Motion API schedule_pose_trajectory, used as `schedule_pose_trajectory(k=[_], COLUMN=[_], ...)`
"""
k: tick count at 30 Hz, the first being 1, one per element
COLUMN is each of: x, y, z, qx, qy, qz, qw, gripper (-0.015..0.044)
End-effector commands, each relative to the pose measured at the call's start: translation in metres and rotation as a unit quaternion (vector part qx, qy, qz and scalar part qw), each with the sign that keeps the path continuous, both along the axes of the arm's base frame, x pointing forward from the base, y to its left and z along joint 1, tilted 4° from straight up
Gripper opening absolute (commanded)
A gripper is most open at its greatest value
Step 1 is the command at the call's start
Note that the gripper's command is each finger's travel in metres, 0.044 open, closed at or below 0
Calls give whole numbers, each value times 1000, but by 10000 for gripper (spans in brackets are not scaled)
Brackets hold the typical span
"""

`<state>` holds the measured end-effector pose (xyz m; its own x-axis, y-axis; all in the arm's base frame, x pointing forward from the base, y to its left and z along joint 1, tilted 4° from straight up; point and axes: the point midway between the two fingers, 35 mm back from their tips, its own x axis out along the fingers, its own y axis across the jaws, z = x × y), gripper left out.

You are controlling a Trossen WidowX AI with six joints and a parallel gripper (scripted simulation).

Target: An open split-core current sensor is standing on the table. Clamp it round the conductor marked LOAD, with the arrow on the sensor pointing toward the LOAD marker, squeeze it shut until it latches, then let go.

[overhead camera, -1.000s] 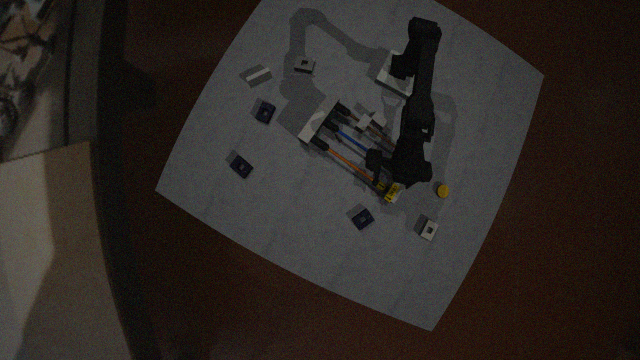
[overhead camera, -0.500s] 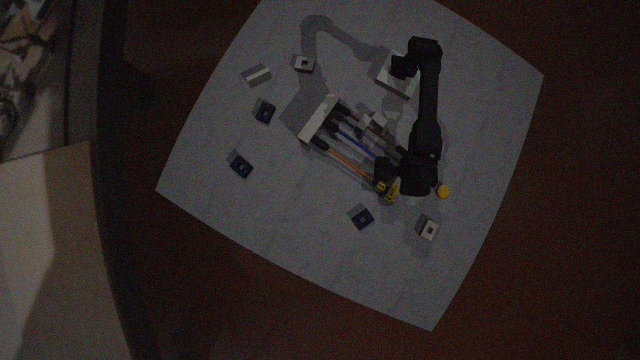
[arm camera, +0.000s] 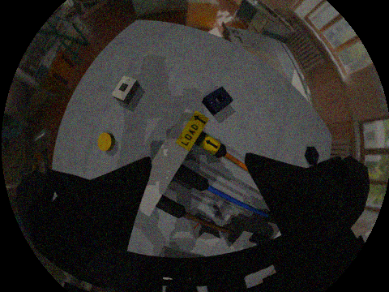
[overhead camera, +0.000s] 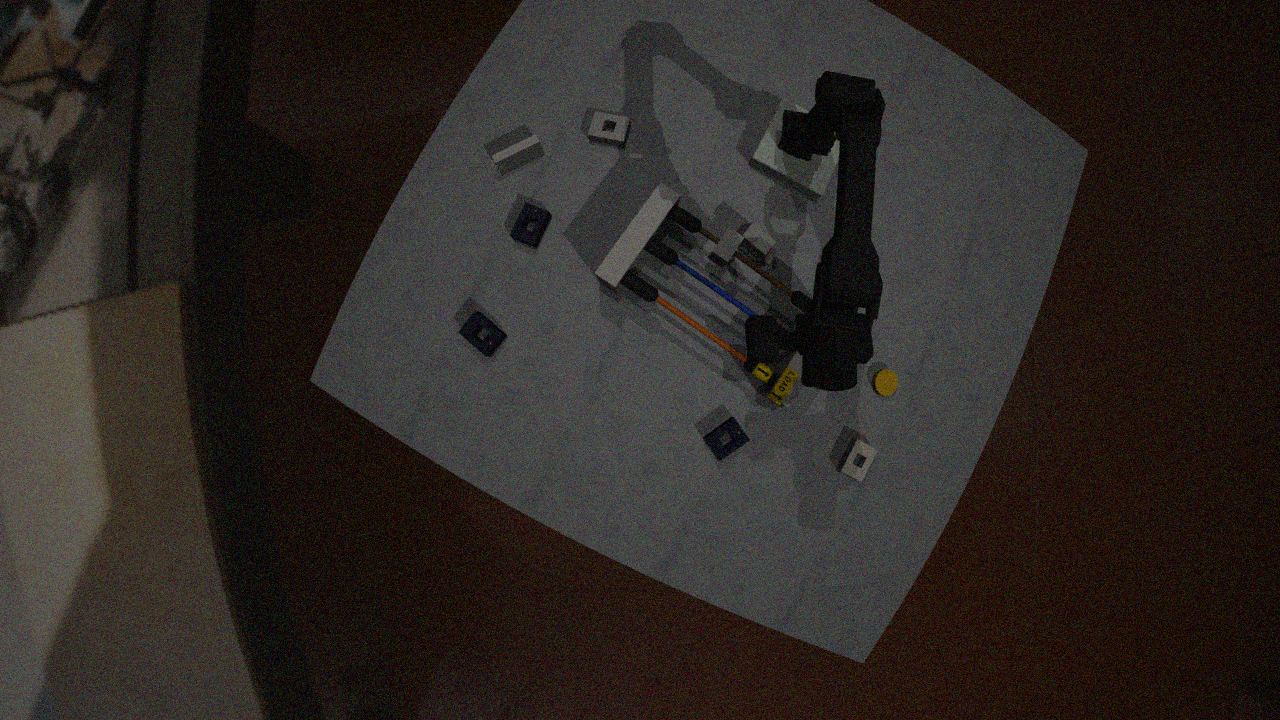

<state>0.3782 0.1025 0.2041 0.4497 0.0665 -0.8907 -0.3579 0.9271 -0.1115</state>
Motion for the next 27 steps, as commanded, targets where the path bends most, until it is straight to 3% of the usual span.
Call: schedule_pose_trajectory(k=[1, 7, 13, 27], x=[-17, -50, -87, -139], y=[-20, -50, -75, -102], z=[-9, -25, -42, -66], qx=[-70, -182, -252, -280], qy=[15, 43, 66, 74], qz=[117, 353, 568, 792], qw=[991, 917, 781, 538], gripper=[440, 440, 440, 440])
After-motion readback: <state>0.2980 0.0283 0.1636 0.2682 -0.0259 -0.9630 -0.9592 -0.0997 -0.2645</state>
